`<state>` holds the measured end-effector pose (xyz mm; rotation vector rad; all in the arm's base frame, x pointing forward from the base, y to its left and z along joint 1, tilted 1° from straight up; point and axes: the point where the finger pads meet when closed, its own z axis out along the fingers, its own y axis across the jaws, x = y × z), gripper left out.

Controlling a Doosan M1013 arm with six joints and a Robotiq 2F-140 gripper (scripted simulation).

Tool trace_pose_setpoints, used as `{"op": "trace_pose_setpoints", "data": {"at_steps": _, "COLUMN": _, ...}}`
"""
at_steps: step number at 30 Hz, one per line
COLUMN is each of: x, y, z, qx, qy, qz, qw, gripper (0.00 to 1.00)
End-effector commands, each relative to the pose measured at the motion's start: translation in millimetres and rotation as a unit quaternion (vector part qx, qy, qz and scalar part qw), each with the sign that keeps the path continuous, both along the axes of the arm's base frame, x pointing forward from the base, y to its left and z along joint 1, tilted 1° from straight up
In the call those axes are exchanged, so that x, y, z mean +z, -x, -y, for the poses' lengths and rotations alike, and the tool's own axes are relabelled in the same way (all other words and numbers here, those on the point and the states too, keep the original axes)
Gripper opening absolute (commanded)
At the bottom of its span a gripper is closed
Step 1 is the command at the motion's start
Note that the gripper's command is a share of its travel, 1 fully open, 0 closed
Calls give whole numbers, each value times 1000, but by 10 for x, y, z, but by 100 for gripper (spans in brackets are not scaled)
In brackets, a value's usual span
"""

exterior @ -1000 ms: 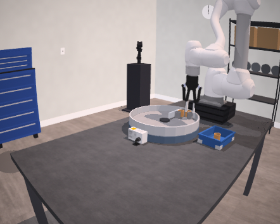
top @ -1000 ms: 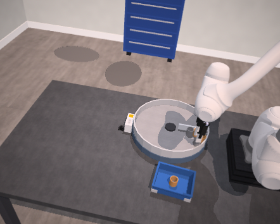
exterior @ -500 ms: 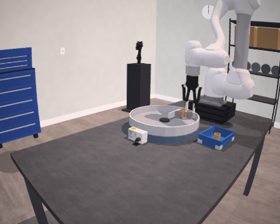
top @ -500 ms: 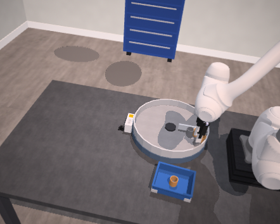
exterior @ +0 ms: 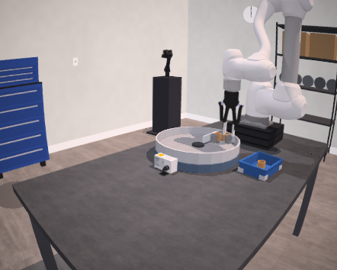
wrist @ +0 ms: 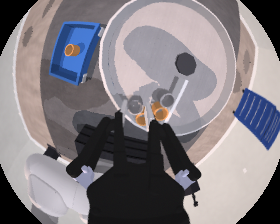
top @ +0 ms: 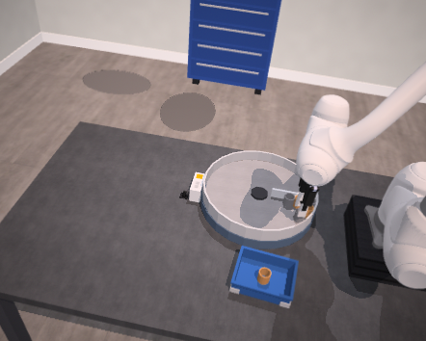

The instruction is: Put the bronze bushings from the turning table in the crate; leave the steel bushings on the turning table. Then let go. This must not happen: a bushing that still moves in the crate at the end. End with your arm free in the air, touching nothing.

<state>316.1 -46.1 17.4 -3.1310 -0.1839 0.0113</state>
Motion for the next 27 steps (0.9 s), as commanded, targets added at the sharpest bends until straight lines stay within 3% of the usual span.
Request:
{"op": "trace_pose_setpoints", "data": {"at_steps": 1, "x": -28, "y": 9, "z": -7, "qx": -1, "qy": -2, "qz": 0, "qw": 1000, "gripper": 28}}
{"op": "trace_pose_setpoints", "data": {"at_steps": 16, "x": -233, "y": 12, "z": -9, "qx": -1, "qy": -2, "qz": 0, "qw": 1000, "gripper": 28}}
{"op": "trace_pose_setpoints", "data": {"at_steps": 27, "x": -265, "y": 12, "z": -10, "qx": -1, "qy": -2, "qz": 0, "qw": 1000, "gripper": 28}}
